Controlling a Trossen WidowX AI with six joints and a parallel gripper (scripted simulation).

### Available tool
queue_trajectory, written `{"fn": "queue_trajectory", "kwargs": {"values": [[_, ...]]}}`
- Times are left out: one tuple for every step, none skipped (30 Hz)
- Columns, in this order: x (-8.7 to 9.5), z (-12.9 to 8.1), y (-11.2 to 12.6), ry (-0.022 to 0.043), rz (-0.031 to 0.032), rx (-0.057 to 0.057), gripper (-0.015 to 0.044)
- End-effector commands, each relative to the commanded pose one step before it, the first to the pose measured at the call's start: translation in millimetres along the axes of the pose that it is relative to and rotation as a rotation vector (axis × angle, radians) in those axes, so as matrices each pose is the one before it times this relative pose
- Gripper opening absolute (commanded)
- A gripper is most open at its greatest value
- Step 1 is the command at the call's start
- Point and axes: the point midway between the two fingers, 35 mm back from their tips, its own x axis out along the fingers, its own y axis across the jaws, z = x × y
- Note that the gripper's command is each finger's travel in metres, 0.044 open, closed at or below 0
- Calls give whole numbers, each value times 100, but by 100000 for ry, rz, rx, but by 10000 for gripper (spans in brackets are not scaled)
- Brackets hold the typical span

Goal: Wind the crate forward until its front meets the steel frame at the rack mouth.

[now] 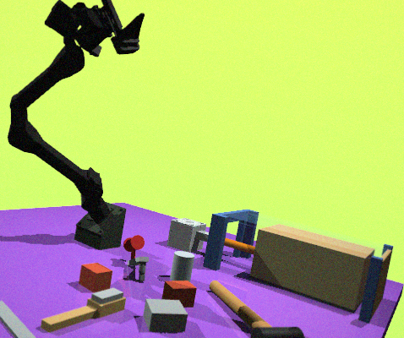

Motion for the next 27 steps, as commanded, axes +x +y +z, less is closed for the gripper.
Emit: {"fn": "queue_trajectory", "kwargs": {"values": [[1191, -3458, -5931, 8912, -16927, -14459, 440], [280, -514, -727, 1342, -2044, -1602, 440], [212, -390, -544, 1005, -1623, -1157, 440], [270, -509, -703, 1291, -2216, -1440, 440], [361, -663, -930, 1702, -2950, -1867, 440], [455, -810, -1157, 2111, -3703, -2264, 440], [462, -788, -1139, 2082, -3694, -2174, 440], [386, -626, -912, 1675, -2999, -1706, 440], [300, -468, -684, 1264, -2279, -1261, 440], [337, -561, -793, 1448, -2894, -1423, 440], [520, -852, -1225, 2223, -4500, -2172, 440], [587, -923, -1347, 2443, -5016, -2367, 440], [602, -905, -1335, 2428, -5051, -2329, 440], [616, -886, -1321, 2416, -5084, -2291, 440], [573, -788, -1183, 2181, -4633, -2045, 440], [580, -769, -1164, 2164, -4630, -2006, 440], [616, -792, -1209, 2268, -4883, -2076, 440], [644, -802, -1234, 2341, -5065, -2115, 440], [666, -804, -1245, 2395, -5201, -2134, 440], [698, -818, -1277, 2493, -5425, -2189, 440], [708, -804, -1263, 2511, -5467, -2172, 440], [724, -800, -1263, 2562, -5573, -2183, 440], [731, -786, -1247, 2585, -5610, -2171, 440], [733, -769, -1223, 2598, -5616, -2152, 440], [734, -752, -1199, 2613, -5619, -2136, 440], [733, -735, -1175, 2629, -5619, -2123, 440], [731, -718, -1150, 2646, -5616, -2115, 440]]}}
